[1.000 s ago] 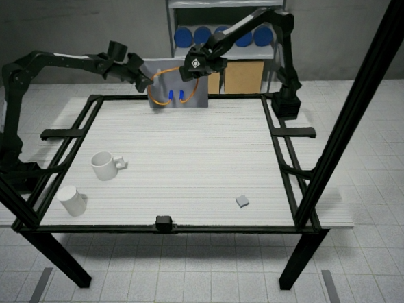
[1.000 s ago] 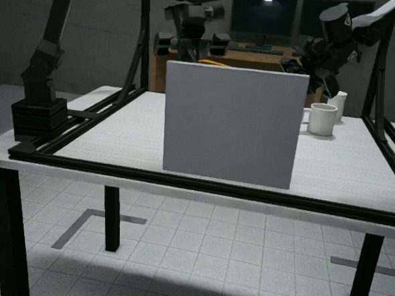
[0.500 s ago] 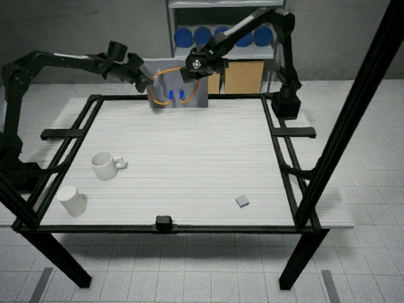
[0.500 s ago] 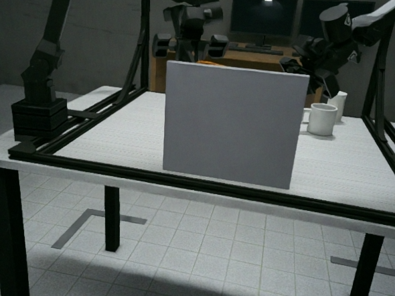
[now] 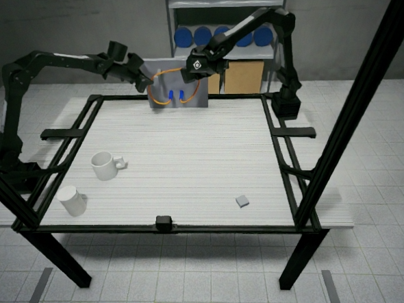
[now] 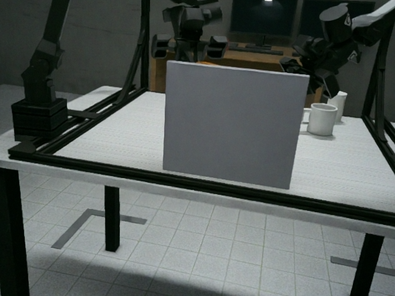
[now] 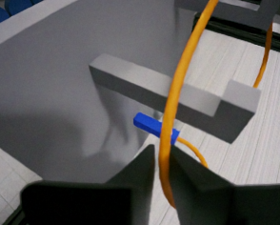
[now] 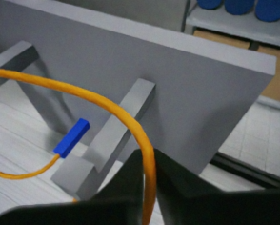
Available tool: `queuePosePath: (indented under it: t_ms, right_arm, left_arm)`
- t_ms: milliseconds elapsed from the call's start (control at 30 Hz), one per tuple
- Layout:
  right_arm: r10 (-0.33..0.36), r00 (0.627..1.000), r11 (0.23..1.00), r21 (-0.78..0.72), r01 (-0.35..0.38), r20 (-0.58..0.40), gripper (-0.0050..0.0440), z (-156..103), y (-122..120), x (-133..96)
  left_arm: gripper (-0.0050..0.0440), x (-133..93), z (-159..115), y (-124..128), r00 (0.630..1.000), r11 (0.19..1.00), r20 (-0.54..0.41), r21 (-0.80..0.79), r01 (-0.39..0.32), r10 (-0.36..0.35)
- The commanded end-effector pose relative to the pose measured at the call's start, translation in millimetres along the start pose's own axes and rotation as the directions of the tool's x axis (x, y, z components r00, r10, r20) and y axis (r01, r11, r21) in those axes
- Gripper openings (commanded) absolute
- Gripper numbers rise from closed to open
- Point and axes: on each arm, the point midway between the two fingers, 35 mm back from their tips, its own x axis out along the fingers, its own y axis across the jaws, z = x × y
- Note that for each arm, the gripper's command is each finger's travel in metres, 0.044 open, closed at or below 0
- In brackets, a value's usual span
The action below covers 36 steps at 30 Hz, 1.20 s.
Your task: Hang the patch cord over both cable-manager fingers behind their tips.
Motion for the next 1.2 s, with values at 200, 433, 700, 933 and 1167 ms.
queuePosePath:
  t_ms: [200, 433, 700, 933, 1167]
  right_arm:
    - [0.017, 1.0, 1.0, 0.018, -0.017, 0.01, 0.0025, 8.0, -2.3, -6.9]
    - [0.017, 1.0, 1.0, 0.018, -0.017, 0.01, 0.0025, 7.9, -2.4, -6.9]
    - [0.016, 1.0, 1.0, 0.016, -0.016, 0.01, 0.0025, 7.3, -2.3, -6.4]
    - [0.016, 1.0, 1.0, 0.016, -0.016, 0.009, 0.0025, 7.4, -2.4, -6.5]
    - [0.018, 1.0, 1.0, 0.017, -0.018, 0.008, 0.0025, 7.7, -2.5, -6.6]
  left_arm:
    - [0.004, -9.2, 14.4, 0.4, 0.999, 1.0, 0.033, 0.008, -0.004, 0.004]
    - [0.004, -9.2, 14.4, 0.4, 0.999, 1.0, 0.033, 0.008, -0.004, 0.004]
    - [0.0025, -9.2, 14.4, 0.4, 0.999, 1.0, 0.033, 0.008, -0.004, 0.004]
    - [0.0025, -9.2, 14.4, 0.4, 0.999, 1.0, 0.033, 0.008, -0.004, 0.004]
    - [0.0025, -9.2, 14.4, 0.4, 0.999, 1.0, 0.033, 0.008, -0.004, 0.004]
